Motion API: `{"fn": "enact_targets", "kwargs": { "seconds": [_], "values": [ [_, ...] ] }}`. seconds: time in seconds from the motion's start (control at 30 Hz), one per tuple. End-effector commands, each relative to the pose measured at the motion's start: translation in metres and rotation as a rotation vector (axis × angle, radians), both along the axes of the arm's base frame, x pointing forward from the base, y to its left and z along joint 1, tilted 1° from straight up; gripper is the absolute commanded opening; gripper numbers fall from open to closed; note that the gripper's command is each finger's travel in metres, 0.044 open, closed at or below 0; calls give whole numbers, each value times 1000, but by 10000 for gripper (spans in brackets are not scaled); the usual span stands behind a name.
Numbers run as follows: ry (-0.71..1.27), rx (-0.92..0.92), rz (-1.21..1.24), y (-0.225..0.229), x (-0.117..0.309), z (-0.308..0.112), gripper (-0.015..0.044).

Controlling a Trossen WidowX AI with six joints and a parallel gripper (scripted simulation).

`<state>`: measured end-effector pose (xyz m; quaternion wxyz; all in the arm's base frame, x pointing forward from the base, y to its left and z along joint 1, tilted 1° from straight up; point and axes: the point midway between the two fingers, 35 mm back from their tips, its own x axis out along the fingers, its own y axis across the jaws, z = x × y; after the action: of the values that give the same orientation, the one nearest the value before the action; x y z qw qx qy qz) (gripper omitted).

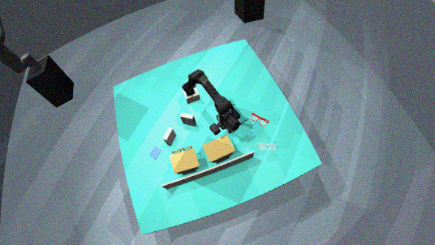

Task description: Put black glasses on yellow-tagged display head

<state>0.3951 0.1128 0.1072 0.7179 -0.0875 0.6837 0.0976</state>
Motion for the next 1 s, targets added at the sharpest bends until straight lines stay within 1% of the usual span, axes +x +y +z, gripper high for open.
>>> {"fn": "enact_targets", "kwargs": {
  "seconds": [0.0, 0.6, 0.97],
  "values": [
    [0, 2, -45, -18, -8, 1, 0],
    [7, 4, -246, -94, -52, -6, 0],
    [10, 6, -352, -126, -84, -14, 0]
  ]
}}
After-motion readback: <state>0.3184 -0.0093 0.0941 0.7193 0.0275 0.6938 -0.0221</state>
